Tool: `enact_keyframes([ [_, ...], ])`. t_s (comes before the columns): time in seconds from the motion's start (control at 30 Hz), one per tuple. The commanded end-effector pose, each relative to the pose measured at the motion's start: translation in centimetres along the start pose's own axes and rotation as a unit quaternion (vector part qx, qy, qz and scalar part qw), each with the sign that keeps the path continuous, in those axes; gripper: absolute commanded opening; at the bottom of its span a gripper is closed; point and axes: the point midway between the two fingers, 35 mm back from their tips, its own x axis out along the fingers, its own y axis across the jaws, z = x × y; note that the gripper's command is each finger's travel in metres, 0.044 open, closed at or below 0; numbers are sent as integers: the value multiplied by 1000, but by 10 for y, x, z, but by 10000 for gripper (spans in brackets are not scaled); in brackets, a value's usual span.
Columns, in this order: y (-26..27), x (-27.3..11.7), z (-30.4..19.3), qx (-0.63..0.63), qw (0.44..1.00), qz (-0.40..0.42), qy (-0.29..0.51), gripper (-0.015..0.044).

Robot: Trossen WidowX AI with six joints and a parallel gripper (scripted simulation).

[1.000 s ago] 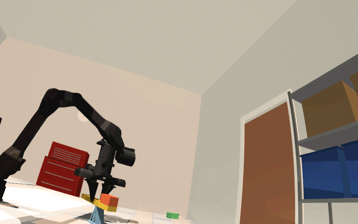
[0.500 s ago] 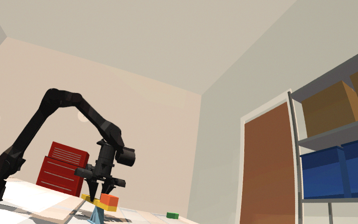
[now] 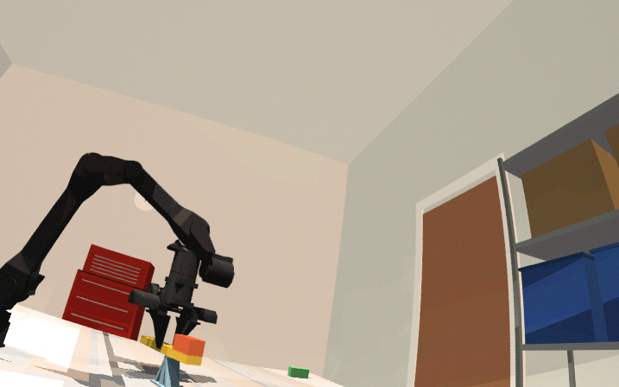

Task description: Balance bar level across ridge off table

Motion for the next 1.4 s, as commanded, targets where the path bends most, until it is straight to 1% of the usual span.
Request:
enact_keyframes([
  [0.0, 0, 0, 0, 0, 1000, 0, 0, 0],
  [0.53, 0, 0, 0, 0, 1000, 0, 0, 0],
  [0.73, 0, 0, 0, 0, 1000, 0, 0, 157],
  [0.77, 0, 0, 0, 0, 1000, 0, 0, 167],
  [1.37, 0, 0, 0, 0, 1000, 0, 0, 168],
])
